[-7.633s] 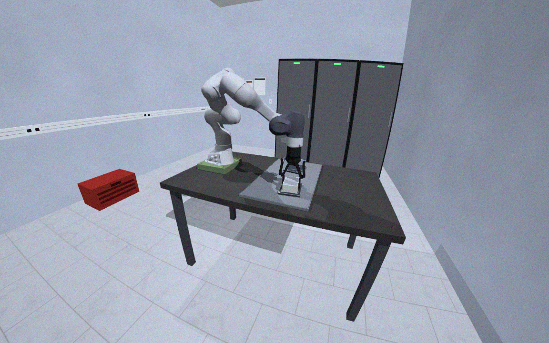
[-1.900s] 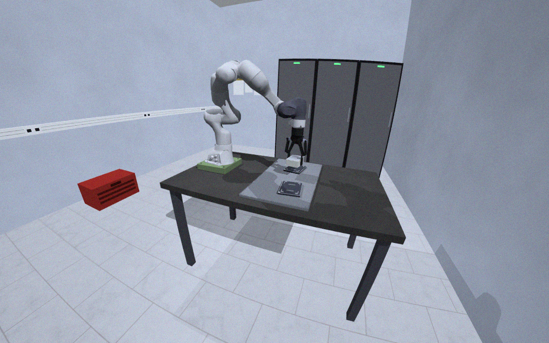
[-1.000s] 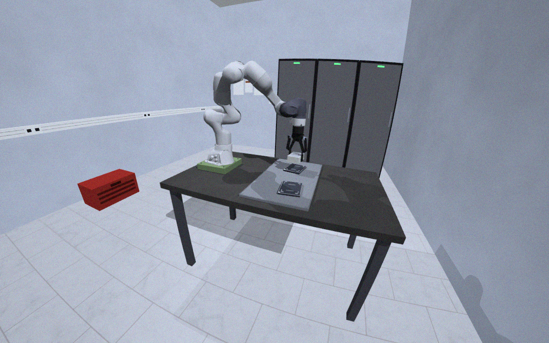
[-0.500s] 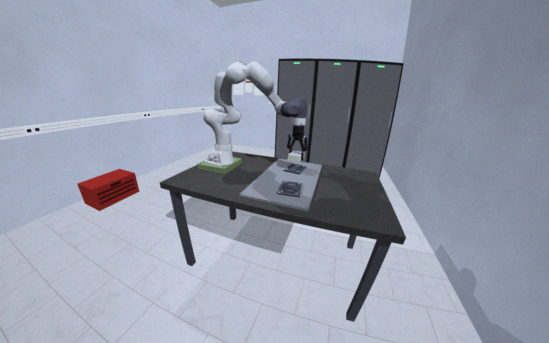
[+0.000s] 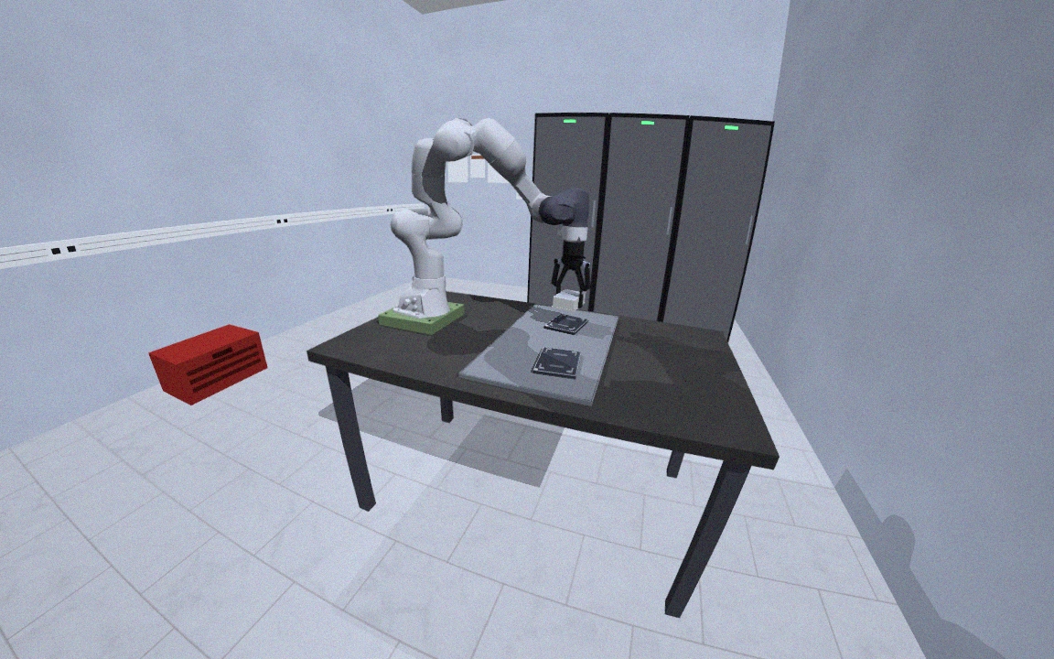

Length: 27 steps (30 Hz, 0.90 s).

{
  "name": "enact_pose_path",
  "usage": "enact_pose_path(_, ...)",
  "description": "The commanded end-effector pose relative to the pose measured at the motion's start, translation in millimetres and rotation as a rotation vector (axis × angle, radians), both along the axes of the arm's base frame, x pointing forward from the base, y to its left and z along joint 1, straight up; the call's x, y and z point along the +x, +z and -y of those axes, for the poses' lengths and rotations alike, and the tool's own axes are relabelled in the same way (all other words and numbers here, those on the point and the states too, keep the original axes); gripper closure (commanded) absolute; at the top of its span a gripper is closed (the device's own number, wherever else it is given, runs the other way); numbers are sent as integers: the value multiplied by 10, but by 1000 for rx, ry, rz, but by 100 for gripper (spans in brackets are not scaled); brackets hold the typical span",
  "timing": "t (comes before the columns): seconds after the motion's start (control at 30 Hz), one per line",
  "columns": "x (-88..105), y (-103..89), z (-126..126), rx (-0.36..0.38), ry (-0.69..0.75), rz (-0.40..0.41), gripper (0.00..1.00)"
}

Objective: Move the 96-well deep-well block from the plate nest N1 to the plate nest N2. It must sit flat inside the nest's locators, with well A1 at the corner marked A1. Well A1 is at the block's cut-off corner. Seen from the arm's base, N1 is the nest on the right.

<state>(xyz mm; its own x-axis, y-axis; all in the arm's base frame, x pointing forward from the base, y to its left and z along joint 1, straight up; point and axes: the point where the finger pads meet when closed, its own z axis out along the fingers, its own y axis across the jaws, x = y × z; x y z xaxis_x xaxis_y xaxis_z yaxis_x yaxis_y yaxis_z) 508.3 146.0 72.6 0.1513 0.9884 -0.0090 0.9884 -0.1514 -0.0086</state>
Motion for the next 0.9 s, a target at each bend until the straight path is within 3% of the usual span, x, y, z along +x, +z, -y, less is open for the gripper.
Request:
enact_pose_path(0.0, 20, 16, -8, 1, -11, 4, 40)
enact_pose_path(0.87, 22, -17, -7, 1, -11, 4, 40)
